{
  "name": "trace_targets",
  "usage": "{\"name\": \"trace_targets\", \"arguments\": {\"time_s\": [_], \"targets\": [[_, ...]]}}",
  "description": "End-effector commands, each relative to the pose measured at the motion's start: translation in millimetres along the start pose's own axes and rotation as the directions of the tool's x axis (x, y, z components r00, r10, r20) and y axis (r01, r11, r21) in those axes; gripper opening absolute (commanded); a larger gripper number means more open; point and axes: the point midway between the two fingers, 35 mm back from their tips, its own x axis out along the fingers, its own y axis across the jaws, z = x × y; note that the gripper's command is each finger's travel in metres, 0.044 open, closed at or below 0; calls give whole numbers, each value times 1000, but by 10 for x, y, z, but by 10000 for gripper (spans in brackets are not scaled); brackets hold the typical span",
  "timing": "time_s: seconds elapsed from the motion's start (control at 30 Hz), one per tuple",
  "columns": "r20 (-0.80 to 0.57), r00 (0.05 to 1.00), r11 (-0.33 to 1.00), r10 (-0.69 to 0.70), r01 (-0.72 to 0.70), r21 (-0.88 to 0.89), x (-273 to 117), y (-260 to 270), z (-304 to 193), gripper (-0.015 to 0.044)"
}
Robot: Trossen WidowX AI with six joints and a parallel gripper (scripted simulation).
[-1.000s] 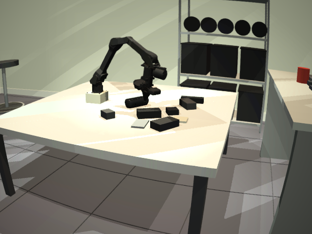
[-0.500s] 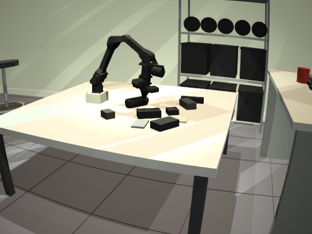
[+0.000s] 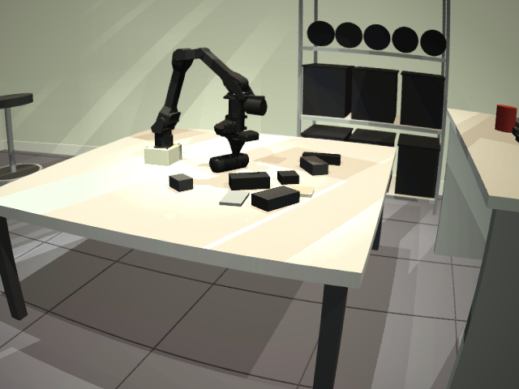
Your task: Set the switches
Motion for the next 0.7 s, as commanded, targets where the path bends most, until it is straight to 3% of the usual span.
{"name": "trace_targets", "arguments": {"time_s": [0.0, 0.17, 0.4, 0.67], "targets": [[7, 1000, 1000, 21, -21, 1, -128, -164, 197, 131], [17, 998, 999, 52, -52, 2, -252, -461, 480, 263], [17, 998, 999, 53, -53, 2, -215, -465, 490, 440], [17, 998, 999, 53, -54, 2, -86, -446, 490, 440]]}}
